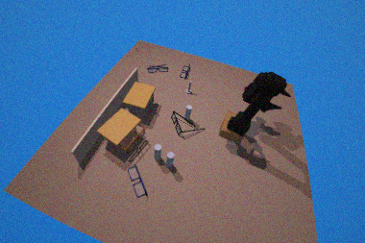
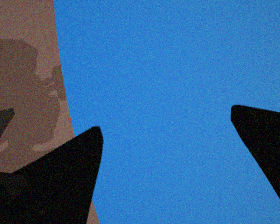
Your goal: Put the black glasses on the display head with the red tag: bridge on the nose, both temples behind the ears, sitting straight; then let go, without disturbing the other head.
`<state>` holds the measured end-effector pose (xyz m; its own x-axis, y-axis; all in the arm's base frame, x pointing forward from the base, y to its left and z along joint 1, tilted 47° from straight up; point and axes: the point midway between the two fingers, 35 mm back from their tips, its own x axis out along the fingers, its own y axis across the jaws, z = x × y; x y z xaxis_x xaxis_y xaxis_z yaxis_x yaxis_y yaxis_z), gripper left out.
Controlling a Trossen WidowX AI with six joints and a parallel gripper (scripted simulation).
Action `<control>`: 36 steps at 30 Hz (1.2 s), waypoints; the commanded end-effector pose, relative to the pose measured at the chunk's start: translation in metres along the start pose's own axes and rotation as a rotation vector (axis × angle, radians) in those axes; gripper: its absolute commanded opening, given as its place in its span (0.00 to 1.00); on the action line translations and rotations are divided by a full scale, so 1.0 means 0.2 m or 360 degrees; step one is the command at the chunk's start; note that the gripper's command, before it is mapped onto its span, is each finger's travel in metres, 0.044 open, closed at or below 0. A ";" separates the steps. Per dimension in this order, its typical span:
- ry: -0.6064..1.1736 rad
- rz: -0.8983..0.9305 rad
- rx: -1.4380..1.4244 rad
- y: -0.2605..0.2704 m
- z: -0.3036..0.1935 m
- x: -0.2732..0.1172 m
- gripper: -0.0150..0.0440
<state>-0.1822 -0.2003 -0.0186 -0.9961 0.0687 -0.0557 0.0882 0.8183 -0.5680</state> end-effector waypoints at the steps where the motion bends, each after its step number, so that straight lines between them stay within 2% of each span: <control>1: 0.0000 0.0000 0.0000 0.00 0.00 0.00 0.98; 8: 0.0000 0.0000 0.0000 0.00 0.00 0.00 1.00; 12: -0.0100 -0.0066 -0.0062 -0.05 0.06 -0.03 0.82; 17: -0.0444 -0.0298 -0.0289 -0.20 0.27 -0.20 0.60; 27: -0.1199 -0.0829 -0.0839 -0.36 0.61 -0.78 0.59; 36: -0.1653 -0.1139 -0.1258 -0.30 0.68 -1.23 0.59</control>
<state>0.0345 -0.3434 -0.0828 -0.4201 -0.6209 -0.6618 -0.7208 0.6713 -0.1723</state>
